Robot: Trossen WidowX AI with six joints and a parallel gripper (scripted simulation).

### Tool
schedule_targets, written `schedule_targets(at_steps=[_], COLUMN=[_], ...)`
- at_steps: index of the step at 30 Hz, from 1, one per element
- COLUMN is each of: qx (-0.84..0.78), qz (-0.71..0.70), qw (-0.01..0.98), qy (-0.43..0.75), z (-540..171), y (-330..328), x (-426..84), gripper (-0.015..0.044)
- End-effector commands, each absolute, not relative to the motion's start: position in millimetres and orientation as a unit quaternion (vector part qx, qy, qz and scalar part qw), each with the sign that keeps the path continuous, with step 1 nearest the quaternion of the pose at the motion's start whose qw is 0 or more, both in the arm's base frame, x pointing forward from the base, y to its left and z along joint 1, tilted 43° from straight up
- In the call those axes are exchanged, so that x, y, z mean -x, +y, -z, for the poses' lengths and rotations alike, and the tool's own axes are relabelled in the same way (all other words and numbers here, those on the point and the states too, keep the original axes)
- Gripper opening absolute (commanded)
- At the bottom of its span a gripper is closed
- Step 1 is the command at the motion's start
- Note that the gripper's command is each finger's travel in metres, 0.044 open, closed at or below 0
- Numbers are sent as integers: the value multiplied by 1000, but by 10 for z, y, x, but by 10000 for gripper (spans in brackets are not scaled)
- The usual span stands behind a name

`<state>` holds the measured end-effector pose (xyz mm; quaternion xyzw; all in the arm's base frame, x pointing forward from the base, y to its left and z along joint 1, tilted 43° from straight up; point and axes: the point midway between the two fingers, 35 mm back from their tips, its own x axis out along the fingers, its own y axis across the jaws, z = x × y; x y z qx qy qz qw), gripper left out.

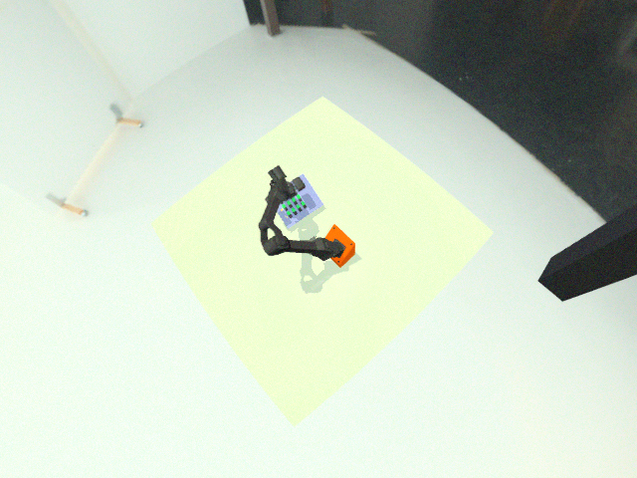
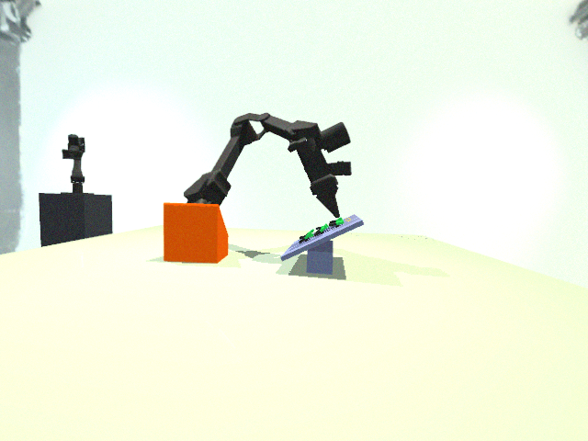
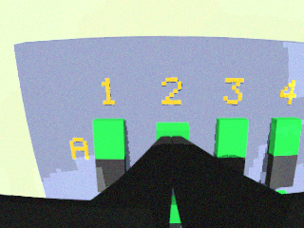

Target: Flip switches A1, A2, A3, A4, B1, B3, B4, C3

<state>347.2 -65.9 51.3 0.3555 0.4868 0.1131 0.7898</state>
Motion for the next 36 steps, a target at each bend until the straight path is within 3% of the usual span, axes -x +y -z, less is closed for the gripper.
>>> schedule_targets(at_steps=[1,36], qx=[-356,-356], qz=[-111,-111], qw=[789,789], qy=[488,488], z=[-501,-469], y=[-659,-635], x=[-3475,-3499], gripper=[0,0])
